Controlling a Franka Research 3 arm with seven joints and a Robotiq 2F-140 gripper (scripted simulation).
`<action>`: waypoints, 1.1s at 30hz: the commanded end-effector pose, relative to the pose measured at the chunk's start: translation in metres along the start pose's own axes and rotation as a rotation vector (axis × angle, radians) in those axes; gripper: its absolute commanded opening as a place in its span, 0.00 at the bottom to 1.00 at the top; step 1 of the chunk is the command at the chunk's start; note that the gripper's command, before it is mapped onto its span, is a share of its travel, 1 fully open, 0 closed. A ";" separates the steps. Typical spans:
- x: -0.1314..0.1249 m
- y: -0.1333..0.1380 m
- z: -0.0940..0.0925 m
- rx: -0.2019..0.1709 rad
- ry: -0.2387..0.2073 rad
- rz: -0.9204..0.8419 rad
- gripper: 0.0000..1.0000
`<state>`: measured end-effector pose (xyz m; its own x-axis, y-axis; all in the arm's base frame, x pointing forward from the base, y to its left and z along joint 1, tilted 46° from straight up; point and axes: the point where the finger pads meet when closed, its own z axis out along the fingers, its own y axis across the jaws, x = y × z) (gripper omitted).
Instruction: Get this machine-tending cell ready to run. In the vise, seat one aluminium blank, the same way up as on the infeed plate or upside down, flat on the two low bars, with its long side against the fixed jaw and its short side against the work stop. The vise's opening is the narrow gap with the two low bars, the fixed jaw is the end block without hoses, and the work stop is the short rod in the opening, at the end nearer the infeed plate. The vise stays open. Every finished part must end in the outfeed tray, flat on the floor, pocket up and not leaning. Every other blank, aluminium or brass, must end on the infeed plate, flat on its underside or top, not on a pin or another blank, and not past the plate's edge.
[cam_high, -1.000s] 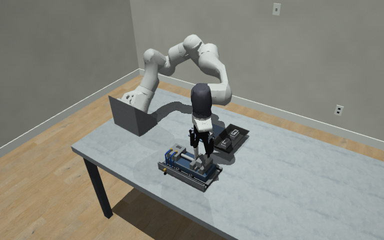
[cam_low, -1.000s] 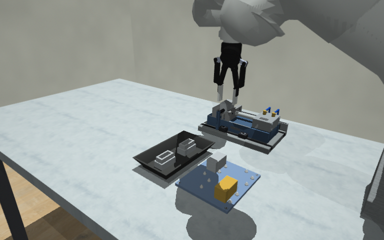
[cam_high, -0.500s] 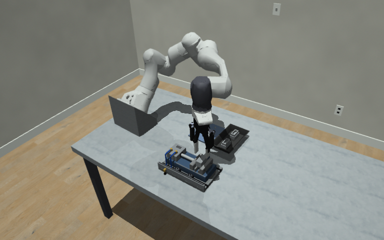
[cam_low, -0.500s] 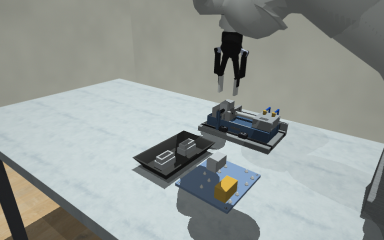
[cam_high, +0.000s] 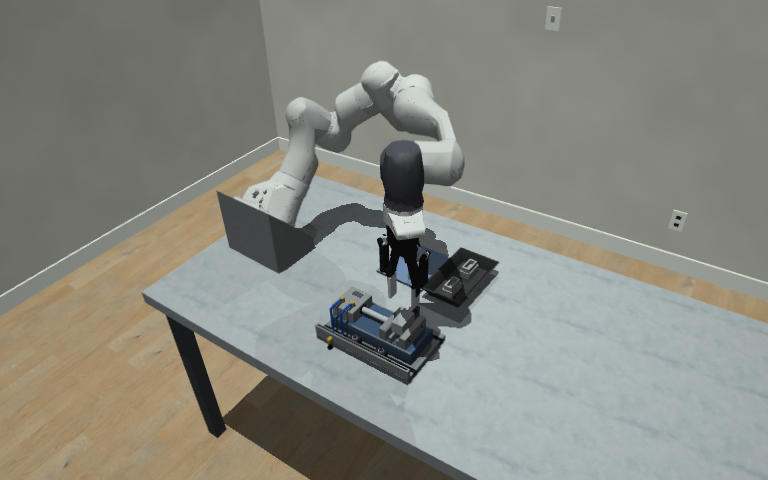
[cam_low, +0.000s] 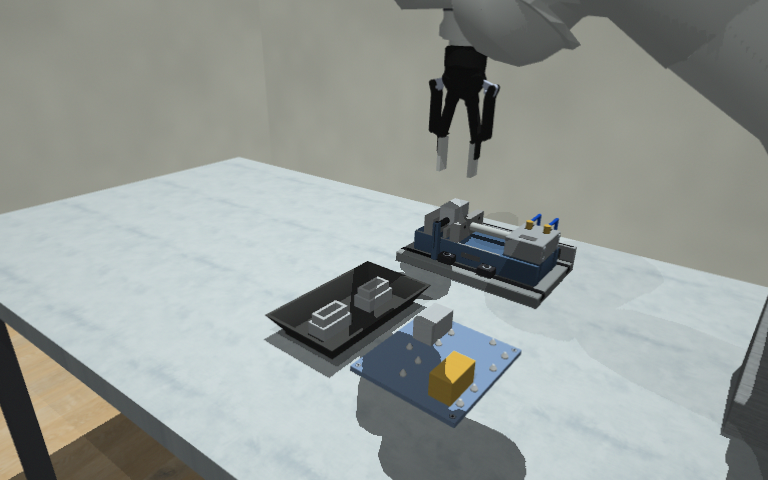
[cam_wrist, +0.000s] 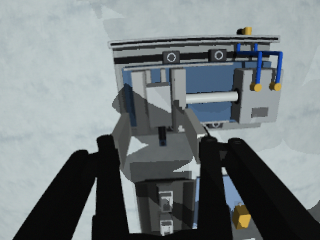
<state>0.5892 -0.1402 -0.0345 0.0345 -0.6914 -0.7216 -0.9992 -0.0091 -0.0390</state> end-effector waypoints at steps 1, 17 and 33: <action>-0.001 0.001 -0.005 -0.004 -0.004 0.008 0.40; -0.001 0.001 -0.006 -0.004 -0.004 0.008 0.00; -0.001 0.001 -0.006 -0.004 -0.004 0.008 0.00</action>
<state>0.5879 -0.1419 -0.0308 0.0301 -0.6879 -0.7252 -0.9994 -0.0087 -0.0332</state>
